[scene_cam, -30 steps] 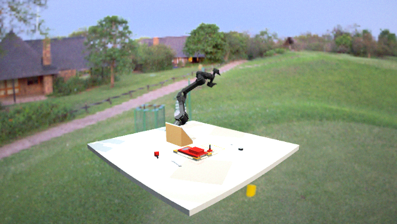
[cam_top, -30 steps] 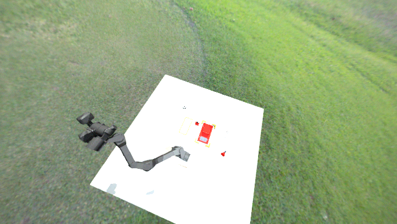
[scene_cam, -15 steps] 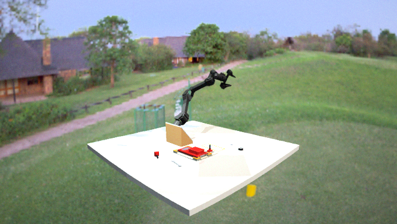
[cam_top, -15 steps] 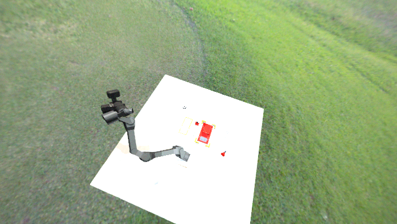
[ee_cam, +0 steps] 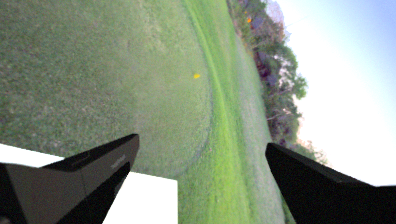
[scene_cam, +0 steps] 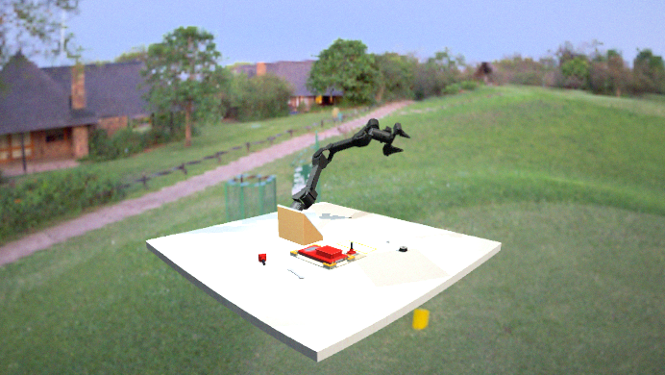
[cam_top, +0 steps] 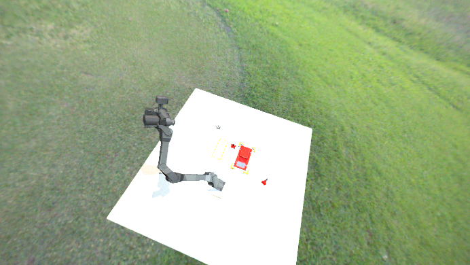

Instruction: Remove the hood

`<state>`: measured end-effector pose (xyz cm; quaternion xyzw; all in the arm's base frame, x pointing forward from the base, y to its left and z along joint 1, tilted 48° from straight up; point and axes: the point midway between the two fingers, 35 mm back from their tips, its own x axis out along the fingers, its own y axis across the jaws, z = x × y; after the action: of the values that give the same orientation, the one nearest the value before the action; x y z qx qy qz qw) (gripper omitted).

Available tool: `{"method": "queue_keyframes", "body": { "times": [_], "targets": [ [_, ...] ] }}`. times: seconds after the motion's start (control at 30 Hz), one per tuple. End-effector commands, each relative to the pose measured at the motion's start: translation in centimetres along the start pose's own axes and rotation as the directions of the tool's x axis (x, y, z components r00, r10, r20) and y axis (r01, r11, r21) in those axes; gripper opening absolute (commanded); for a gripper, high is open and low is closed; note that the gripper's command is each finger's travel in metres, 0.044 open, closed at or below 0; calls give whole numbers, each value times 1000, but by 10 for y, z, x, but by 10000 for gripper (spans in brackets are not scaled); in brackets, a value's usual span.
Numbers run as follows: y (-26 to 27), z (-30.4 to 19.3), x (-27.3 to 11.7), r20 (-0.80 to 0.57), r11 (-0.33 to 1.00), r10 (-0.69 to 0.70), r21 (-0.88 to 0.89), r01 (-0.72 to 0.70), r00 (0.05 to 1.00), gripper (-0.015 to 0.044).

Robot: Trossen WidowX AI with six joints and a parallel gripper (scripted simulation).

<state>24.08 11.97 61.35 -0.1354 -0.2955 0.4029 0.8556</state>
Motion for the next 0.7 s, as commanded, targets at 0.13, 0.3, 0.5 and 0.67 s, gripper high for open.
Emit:
{"method": "queue_keyframes", "body": {
  "times": [0.13,0.3,0.5,0.67],
  "targets": [
    [-30,-75,4,-143,989,-51,130,70,988,440],
    [-46,-126,1,-250,978,-75,169,120,965,440],
    [-61,-185,-10,-377,962,-94,205,182,921,440],
    [-66,-244,-24,-493,931,-73,277,236,867,440]
  ]
}}
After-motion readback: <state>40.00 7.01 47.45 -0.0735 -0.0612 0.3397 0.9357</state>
